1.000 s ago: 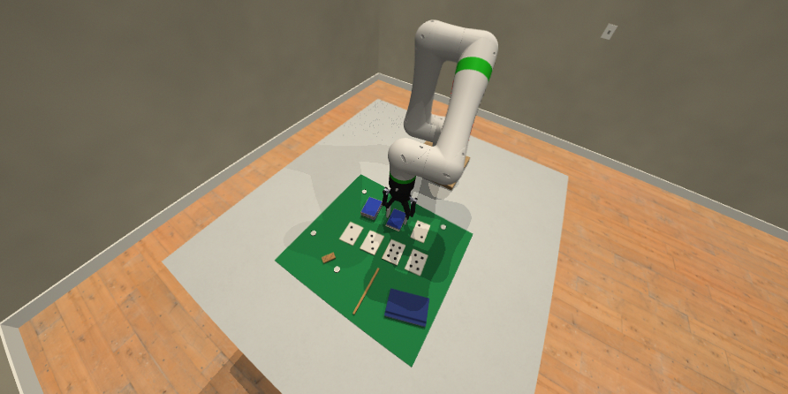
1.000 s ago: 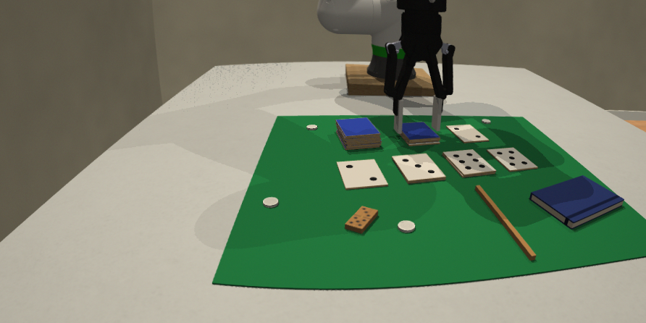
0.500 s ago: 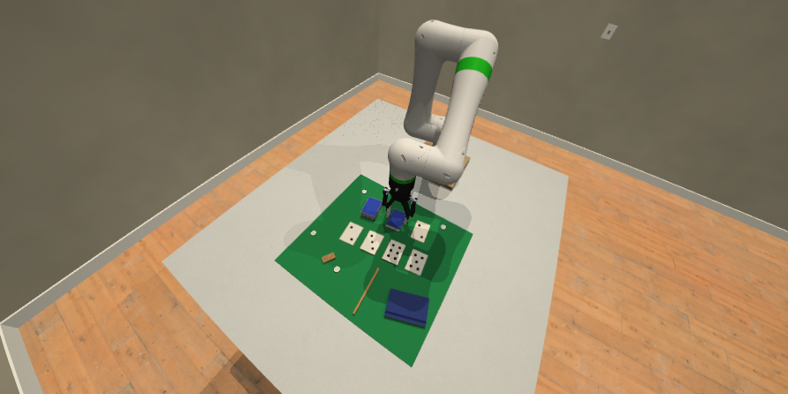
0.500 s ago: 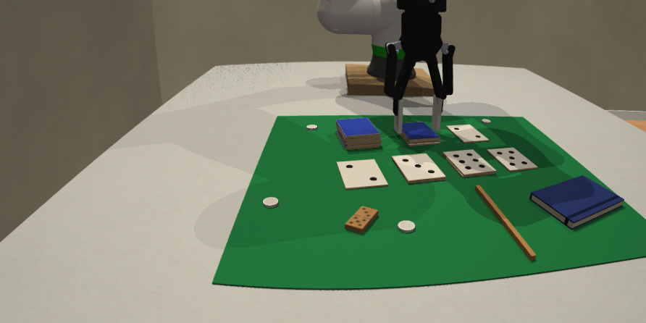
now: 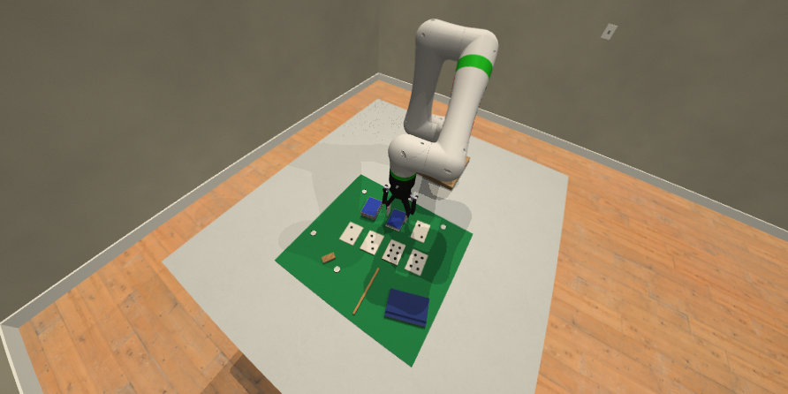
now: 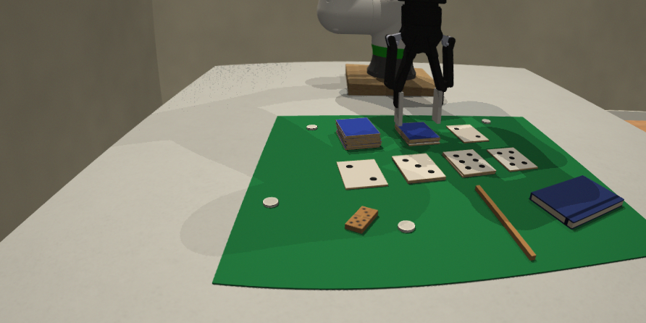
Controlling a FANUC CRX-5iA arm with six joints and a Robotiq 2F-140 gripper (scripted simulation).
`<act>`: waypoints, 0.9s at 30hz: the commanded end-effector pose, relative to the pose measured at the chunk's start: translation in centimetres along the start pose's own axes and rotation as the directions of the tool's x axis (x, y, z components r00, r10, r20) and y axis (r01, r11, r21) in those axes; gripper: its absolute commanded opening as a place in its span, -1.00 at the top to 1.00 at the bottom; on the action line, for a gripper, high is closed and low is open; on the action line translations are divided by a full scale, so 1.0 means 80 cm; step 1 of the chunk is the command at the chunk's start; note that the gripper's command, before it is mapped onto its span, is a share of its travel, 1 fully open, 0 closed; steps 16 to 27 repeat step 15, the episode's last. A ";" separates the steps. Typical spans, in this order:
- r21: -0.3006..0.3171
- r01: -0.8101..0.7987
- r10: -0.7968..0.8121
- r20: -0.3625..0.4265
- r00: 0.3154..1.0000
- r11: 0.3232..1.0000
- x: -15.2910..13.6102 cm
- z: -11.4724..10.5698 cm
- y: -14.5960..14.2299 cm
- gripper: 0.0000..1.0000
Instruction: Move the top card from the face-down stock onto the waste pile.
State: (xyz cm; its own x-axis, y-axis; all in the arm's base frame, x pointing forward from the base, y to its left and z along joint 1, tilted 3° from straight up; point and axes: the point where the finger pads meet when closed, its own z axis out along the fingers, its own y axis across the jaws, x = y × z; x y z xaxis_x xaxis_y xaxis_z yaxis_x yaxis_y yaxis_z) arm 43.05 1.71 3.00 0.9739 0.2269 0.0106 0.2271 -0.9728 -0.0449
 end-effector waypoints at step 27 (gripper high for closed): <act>0.000 0.000 0.000 0.000 1.000 1.000 0.000 -0.079 0.000 0.01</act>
